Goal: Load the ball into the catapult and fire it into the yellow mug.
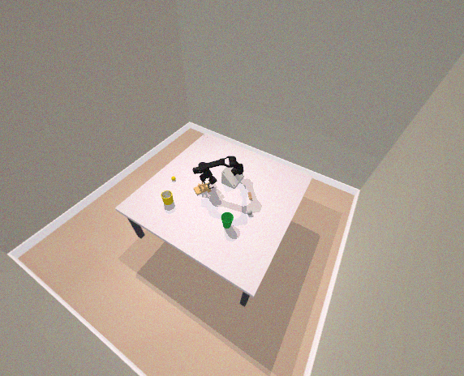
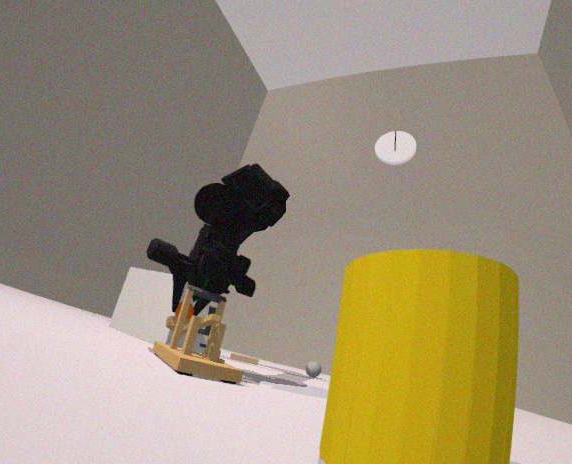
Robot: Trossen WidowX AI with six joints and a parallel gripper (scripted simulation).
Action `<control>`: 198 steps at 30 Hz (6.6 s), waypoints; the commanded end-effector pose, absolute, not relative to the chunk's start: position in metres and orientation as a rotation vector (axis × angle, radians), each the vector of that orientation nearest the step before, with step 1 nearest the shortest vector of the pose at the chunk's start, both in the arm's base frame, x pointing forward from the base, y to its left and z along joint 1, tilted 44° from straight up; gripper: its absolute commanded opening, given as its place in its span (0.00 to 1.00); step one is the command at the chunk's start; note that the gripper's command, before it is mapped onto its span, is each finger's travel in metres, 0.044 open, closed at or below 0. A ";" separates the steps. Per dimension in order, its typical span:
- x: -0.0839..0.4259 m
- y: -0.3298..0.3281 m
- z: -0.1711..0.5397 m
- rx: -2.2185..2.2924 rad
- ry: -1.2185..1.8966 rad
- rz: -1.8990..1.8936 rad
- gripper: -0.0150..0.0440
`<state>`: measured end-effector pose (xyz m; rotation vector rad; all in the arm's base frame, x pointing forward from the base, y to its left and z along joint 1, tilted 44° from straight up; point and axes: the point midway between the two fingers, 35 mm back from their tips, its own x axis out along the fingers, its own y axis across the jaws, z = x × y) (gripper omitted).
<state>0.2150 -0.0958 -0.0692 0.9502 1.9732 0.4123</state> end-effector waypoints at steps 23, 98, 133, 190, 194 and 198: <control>0.226 -0.174 -0.003 0.903 1.840 0.253 1.00; 0.486 -0.341 -0.034 0.728 0.893 -0.077 0.25; 0.407 -0.187 -0.016 -0.033 1.350 0.359 0.25; 0.247 -0.065 -0.010 -0.783 1.614 1.180 0.25; 0.247 -0.060 -0.014 -0.783 1.613 1.180 0.25; 0.248 -0.056 -0.019 -0.783 1.613 1.180 0.25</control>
